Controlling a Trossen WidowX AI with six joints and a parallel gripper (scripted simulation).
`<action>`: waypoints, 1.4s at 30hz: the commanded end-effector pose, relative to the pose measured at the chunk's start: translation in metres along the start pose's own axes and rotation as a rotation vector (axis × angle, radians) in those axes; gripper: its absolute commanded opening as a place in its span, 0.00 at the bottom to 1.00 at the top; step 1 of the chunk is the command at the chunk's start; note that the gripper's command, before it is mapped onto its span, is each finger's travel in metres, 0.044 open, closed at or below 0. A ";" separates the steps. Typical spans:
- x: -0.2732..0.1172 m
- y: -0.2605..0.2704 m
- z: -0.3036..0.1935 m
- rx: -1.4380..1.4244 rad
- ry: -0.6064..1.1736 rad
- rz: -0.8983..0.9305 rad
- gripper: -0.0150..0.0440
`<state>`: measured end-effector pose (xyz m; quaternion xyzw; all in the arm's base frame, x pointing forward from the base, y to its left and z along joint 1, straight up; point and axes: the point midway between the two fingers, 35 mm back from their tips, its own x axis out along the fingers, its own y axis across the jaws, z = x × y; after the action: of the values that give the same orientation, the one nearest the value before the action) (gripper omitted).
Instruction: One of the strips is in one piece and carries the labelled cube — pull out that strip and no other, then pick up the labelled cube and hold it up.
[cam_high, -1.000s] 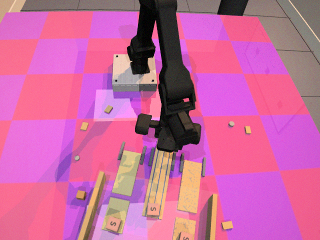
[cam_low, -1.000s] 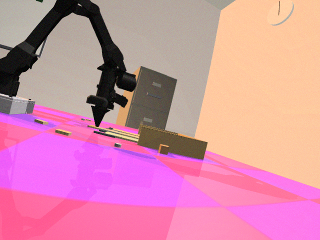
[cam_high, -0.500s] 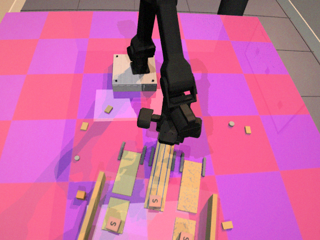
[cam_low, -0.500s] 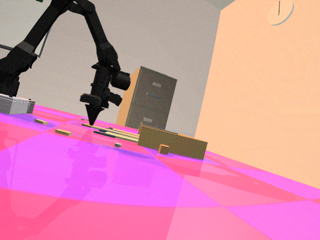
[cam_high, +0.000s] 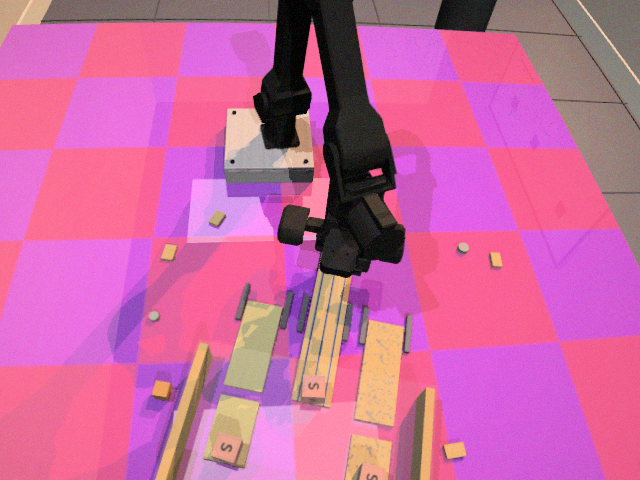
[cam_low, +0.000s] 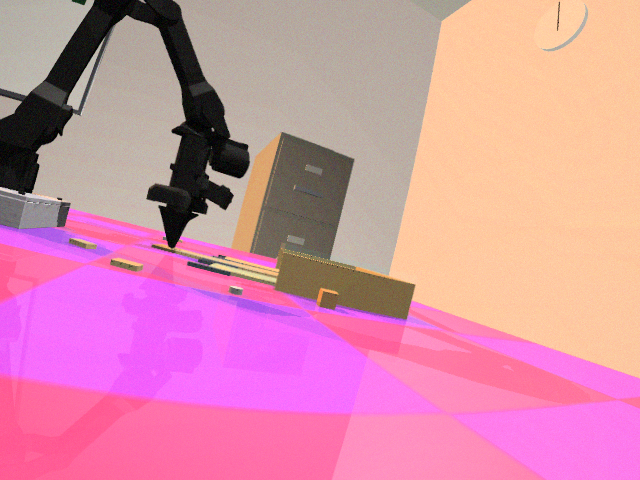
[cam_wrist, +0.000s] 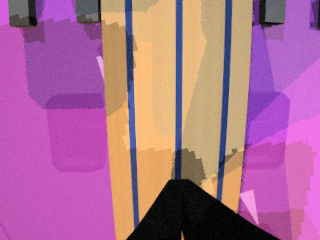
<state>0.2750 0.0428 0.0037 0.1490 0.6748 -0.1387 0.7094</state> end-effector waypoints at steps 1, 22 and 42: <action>0.005 -0.003 -0.015 -0.001 0.026 -0.012 0.25; 0.004 -0.003 -0.045 -0.001 0.028 -0.011 0.25; 0.004 -0.003 -0.074 -0.001 0.031 -0.011 0.25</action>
<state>0.2204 0.0683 0.0021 0.1513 0.6759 -0.1381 0.7079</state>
